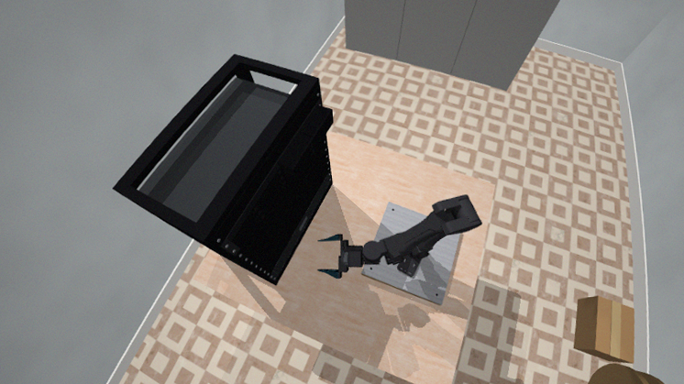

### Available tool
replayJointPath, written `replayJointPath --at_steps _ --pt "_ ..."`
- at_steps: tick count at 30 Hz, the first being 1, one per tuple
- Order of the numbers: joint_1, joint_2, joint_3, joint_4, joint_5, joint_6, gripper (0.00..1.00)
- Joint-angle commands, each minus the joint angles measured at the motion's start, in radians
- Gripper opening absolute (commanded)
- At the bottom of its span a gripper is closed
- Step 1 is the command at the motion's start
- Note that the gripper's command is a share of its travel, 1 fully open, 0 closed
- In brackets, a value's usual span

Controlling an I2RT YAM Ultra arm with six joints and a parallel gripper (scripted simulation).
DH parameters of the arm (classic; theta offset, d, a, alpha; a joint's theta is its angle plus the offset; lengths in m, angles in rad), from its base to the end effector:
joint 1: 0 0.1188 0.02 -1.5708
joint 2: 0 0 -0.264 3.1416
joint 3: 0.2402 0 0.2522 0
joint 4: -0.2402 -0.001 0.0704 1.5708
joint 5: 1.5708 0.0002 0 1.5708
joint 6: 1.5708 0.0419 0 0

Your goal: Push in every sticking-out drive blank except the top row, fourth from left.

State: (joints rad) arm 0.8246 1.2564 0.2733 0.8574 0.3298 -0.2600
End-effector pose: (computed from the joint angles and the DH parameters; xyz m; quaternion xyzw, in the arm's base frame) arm 0.1676 0.1627 0.1853 -0.2889 0.6898 0.0635 0.6608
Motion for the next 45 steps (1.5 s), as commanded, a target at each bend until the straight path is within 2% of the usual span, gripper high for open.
replayJointPath --at_steps 1,8,10,11,18,22,25,27,28,30,36,42,44,45 --pt "-0.021 -0.102 0.014 -0.067 -0.011 0.101 1.0" --pt "-0.046 -0.32 0.011 -0.218 0.0 0.275 1.0" --pt "-0.046 -0.32 0.011 -0.218 0.0 0.275 1.0" --pt "-0.052 -0.372 0.021 -0.281 0.0 0.309 1.0" --pt "-0.091 -0.621 0.059 -0.468 0.03 0.567 1.0" --pt "-0.115 -0.769 0.135 -0.628 0.068 0.768 1.0" --pt "-0.135 -0.842 0.224 -0.762 0.098 0.904 1.0" --pt "-0.135 -0.842 0.224 -0.762 0.098 0.904 1.0" --pt "-0.135 -0.815 0.297 -0.877 0.125 0.998 1.0" --pt "-0.149 -0.824 0.364 -0.944 0.143 1.095 1.0" --pt "-0.222 -0.789 0.589 -1.164 0.146 1.369 1.0" --pt "-0.332 -0.723 0.783 -1.345 0.093 1.577 1.0" --pt "-0.332 -0.723 0.783 -1.345 0.093 1.577 1.0" --pt "-0.384 -0.703 0.827 -1.395 0.039 1.615 1.0"
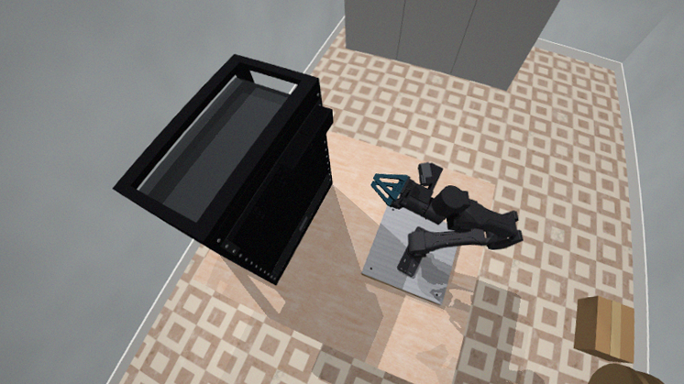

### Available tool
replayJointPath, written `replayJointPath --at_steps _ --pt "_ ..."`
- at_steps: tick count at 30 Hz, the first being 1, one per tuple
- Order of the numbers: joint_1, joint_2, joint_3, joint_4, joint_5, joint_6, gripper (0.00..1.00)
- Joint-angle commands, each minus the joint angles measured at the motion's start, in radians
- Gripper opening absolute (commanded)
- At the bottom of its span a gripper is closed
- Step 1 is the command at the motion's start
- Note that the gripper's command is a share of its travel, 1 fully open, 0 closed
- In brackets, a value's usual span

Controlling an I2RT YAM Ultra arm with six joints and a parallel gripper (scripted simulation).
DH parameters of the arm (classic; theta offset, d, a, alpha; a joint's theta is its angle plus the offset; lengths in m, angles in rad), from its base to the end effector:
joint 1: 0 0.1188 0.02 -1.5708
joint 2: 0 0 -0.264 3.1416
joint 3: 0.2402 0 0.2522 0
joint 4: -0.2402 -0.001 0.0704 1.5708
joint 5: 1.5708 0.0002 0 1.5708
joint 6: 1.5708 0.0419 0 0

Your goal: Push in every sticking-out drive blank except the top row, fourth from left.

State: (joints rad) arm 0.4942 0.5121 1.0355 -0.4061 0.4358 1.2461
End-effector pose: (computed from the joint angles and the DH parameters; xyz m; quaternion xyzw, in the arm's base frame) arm 0.0781 0.0231 0.4351 0.3885 0.5441 0.4652 0.5802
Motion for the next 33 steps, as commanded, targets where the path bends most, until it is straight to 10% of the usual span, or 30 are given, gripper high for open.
replayJointPath --at_steps 1,33 --pt "-0.076 0.049 0.084 -0.148 -0.084 0.129 1.0" --pt "-0.702 0.157 0.332 -0.334 -0.707 0.323 1.0"
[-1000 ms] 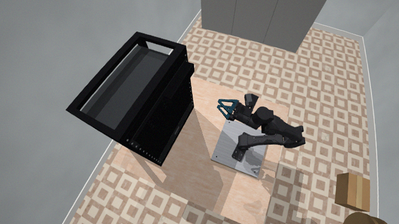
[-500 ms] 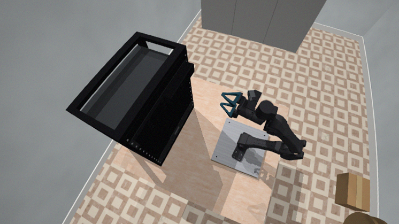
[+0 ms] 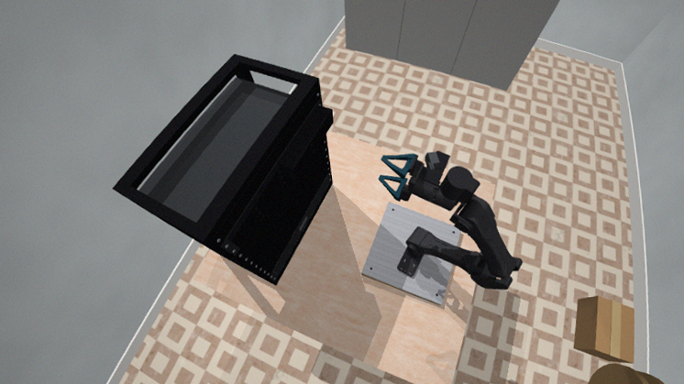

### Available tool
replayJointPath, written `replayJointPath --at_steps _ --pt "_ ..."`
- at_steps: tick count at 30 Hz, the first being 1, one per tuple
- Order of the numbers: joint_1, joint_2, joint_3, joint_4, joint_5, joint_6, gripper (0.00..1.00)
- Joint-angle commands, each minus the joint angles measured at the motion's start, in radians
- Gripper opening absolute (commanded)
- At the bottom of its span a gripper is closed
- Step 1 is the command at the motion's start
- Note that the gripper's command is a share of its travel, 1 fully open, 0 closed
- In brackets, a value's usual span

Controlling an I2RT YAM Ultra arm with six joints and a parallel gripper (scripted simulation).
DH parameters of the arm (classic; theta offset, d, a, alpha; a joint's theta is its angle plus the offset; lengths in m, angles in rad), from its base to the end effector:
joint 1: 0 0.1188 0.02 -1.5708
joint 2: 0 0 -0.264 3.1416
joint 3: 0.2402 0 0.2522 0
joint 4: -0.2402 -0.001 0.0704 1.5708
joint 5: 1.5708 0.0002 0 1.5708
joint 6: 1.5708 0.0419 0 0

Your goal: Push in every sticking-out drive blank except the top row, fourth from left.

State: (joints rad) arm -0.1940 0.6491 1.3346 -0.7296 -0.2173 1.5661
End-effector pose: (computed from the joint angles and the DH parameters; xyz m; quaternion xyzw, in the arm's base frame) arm 0.0731 -0.0041 0.4748 0.5059 0.5154 0.4960 0.4821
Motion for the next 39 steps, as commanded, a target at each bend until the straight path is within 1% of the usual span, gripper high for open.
replayJointPath --at_steps 1,5,10,25,27,30,32,34,39 --pt "-0.04 0.022 0.035 -0.011 -0.084 -0.003 1.0" --pt "-0.07 0.024 0.039 -0.007 -0.117 0.001 1.0" --pt "-0.088 0.021 0.04 -0.006 -0.138 0.0 1.0" --pt "-0.097 0.022 0.04 -0.006 -0.15 0.0 1.0" --pt "-0.082 0.027 0.039 0.003 -0.151 0.001 1.0" --pt "-0.05 0.034 0.038 0.022 -0.114 0.004 1.0" --pt "-0.012 0.044 0.035 0.035 -0.079 0.007 1.0" --pt "-0.012 0.044 0.035 0.035 -0.079 0.007 1.0" --pt "0.125 0.099 0.03 0.096 0.047 0.013 1.0"
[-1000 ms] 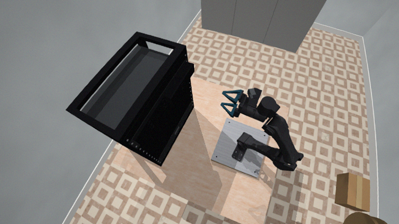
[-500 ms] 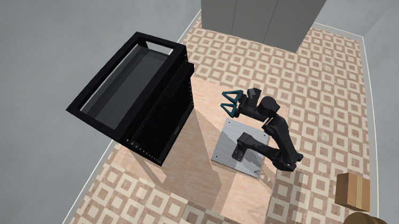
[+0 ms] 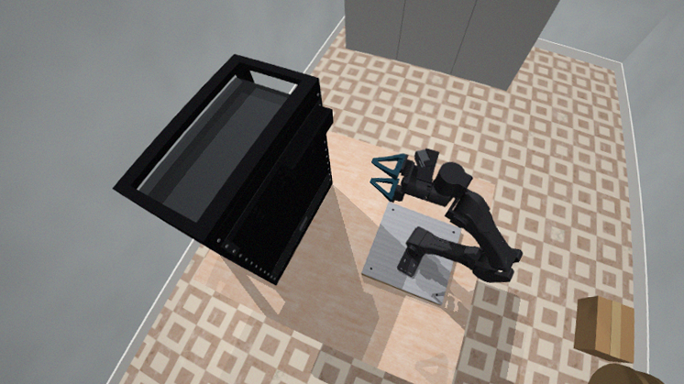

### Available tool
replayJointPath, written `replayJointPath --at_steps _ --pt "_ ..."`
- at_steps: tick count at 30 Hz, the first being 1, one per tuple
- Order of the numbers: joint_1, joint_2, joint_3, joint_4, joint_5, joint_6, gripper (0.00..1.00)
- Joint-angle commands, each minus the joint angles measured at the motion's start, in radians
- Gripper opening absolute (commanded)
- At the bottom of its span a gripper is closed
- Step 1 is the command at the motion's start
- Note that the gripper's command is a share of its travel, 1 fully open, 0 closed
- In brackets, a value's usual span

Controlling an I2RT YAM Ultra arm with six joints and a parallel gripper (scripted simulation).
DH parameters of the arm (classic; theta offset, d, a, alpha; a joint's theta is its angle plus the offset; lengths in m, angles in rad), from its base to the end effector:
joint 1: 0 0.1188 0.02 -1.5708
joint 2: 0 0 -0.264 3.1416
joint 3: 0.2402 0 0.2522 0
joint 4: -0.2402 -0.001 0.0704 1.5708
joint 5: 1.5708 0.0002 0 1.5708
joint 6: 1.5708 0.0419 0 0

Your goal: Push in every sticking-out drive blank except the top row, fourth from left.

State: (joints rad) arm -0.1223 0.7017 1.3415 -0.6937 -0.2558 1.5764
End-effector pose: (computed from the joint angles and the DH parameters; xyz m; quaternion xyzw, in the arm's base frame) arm 0.0906 0.0006 0.4774 0.4827 0.5414 0.5226 0.4481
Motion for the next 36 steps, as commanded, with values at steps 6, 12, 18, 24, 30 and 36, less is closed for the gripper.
replayJointPath --at_steps 6,12,18,24,30,36 --pt "0.158 0.131 0.033 0.135 0.2 0.003 1.0" --pt "0.165 0.098 0.034 0.137 0.211 0.003 1.0" --pt "0.163 0.124 0.037 0.139 0.214 -0.001 1.0" --pt "0.163 0.124 0.037 0.135 0.214 -0.001 1.0" --pt "0.163 0.124 0.037 0.135 0.214 -0.001 1.0" --pt "0.163 0.124 0.037 0.135 0.214 -0.001 1.0"
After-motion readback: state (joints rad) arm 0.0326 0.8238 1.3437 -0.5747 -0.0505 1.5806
